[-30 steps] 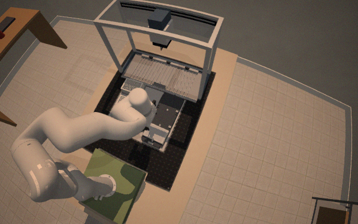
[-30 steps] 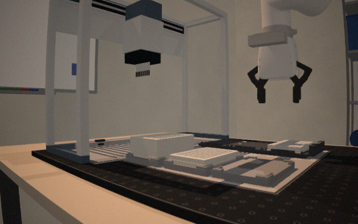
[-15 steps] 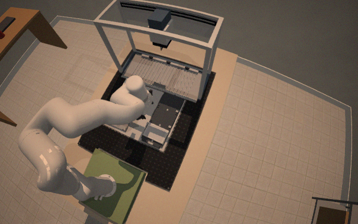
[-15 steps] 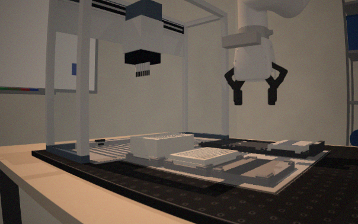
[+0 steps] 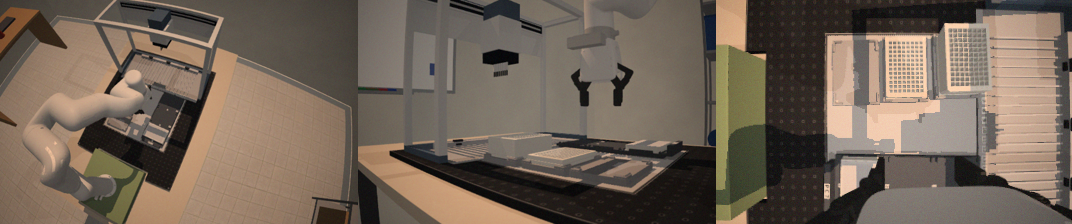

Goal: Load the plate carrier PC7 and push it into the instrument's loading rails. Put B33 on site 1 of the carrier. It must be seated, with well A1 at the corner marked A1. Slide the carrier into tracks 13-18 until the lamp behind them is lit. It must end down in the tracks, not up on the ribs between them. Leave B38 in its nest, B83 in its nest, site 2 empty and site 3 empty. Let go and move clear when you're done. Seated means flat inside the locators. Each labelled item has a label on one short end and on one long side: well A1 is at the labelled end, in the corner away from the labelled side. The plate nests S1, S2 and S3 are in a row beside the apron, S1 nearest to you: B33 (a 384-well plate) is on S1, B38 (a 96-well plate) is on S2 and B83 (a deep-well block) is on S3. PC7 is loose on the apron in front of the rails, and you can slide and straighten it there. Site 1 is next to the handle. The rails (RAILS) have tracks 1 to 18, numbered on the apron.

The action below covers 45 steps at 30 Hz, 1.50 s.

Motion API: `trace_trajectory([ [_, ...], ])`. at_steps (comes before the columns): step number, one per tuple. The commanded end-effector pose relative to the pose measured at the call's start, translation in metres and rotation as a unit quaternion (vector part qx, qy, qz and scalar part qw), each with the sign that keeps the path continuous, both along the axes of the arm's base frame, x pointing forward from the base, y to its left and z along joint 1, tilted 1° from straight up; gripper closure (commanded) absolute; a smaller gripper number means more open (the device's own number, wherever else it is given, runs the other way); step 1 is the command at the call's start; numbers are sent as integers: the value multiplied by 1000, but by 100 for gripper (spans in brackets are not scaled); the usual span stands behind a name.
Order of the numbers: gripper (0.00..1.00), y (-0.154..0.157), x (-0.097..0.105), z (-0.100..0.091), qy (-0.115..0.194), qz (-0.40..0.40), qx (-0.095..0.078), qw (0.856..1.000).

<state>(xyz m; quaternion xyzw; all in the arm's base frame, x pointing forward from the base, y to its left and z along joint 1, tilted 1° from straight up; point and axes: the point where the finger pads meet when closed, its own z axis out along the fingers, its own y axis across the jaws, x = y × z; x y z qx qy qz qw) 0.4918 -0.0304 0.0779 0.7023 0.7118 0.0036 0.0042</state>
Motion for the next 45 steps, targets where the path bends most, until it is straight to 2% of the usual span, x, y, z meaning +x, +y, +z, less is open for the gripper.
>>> trace_trajectory([
  [1,0,0,1,2,-2,0,0,1000],
  [45,0,0,2,-60,-2,0,0,1000],
])
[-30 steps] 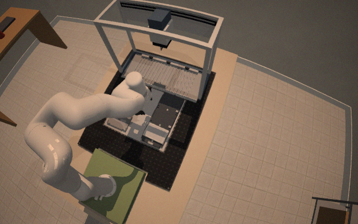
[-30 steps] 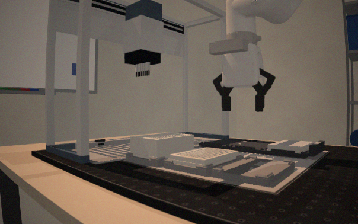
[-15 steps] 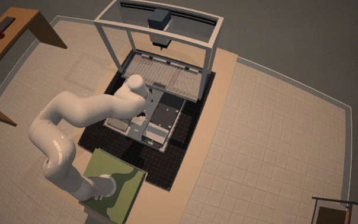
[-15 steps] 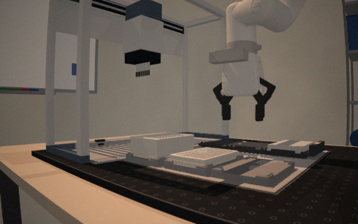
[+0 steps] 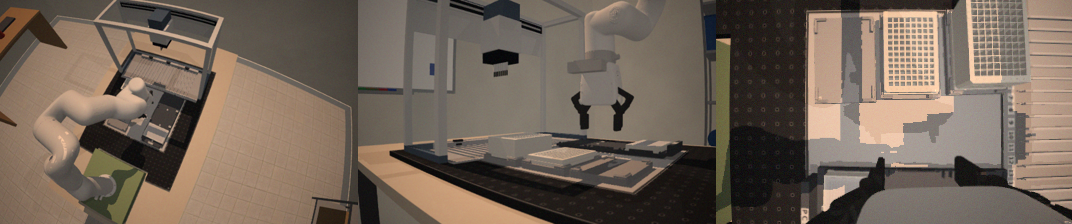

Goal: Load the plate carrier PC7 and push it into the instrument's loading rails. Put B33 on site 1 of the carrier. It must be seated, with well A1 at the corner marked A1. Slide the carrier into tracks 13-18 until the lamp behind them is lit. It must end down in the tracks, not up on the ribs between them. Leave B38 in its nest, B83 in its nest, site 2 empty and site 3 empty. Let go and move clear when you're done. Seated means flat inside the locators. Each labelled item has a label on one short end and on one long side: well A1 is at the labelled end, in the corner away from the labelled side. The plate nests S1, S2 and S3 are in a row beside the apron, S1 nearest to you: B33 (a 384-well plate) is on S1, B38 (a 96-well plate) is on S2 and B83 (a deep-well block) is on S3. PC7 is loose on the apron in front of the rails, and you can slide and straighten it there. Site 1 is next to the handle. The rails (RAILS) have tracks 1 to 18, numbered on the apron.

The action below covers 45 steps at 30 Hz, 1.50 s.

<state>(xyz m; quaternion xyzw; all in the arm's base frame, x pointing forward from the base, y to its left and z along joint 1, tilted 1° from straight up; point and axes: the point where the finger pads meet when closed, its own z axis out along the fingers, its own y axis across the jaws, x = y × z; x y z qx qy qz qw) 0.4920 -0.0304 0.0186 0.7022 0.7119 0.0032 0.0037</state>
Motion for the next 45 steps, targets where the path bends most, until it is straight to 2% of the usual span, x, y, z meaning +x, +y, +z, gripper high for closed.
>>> trace_trajectory([
  [1,0,0,2,-3,-3,0,0,1000],
  [22,0,0,2,-34,-3,0,0,1000],
  [45,0,0,3,-43,-3,0,0,1000],
])
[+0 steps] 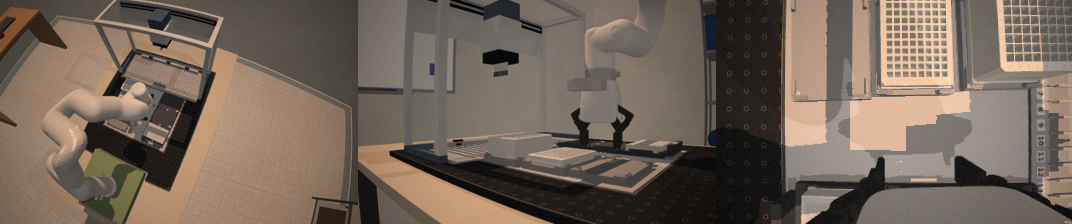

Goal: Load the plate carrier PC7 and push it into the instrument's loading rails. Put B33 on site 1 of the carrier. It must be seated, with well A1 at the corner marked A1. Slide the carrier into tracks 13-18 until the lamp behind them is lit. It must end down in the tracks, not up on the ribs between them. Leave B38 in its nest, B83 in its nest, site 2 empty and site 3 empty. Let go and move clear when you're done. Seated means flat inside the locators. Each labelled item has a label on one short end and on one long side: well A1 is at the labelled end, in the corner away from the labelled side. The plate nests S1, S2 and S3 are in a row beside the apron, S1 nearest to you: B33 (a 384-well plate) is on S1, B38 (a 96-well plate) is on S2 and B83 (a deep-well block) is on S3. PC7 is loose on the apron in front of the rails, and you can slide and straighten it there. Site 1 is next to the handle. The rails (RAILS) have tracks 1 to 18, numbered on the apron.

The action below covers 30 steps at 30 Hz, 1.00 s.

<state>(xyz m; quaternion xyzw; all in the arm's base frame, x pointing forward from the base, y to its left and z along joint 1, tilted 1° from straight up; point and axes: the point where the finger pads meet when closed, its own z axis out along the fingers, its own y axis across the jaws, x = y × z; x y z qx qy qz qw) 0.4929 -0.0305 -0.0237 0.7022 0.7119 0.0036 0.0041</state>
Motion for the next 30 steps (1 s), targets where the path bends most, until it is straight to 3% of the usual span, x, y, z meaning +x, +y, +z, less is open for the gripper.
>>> trace_trajectory([
  [1,0,0,2,-1,-2,0,0,1000],
  [30,0,0,2,-12,-2,0,0,1000],
])
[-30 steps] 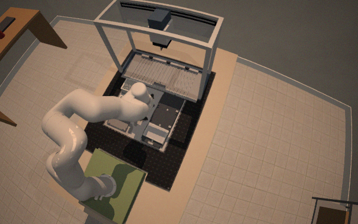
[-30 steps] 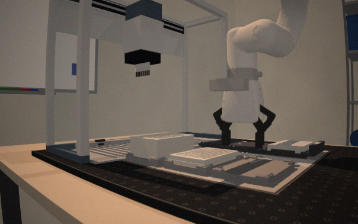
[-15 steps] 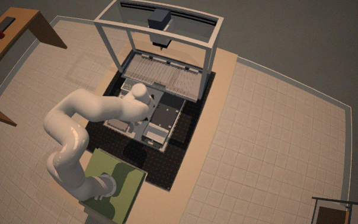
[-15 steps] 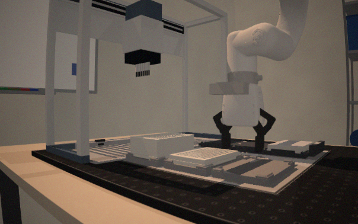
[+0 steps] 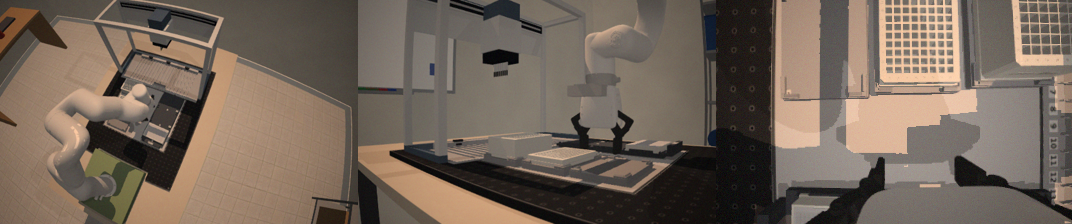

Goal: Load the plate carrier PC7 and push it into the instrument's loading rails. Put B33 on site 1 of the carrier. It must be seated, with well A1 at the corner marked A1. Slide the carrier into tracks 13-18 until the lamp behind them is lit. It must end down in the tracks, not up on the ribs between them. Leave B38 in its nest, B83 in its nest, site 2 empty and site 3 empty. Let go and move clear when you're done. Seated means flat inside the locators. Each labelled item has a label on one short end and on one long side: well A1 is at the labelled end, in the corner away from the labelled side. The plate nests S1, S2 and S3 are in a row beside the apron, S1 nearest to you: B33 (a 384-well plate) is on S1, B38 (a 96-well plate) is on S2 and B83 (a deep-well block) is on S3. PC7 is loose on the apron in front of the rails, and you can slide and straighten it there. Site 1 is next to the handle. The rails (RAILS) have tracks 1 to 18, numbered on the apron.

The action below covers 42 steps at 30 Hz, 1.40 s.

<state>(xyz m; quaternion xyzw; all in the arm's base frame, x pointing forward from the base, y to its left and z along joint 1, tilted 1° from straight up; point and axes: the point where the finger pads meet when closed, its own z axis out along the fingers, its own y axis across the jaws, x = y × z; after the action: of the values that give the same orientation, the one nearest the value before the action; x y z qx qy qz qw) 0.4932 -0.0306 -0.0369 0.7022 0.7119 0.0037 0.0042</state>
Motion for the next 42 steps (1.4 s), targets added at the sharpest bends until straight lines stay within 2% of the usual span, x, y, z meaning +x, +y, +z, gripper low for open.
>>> trace_trajectory([
  [1,0,-1,1,1,-2,0,0,1000],
  [42,0,-17,2,1,-2,0,0,1000],
])
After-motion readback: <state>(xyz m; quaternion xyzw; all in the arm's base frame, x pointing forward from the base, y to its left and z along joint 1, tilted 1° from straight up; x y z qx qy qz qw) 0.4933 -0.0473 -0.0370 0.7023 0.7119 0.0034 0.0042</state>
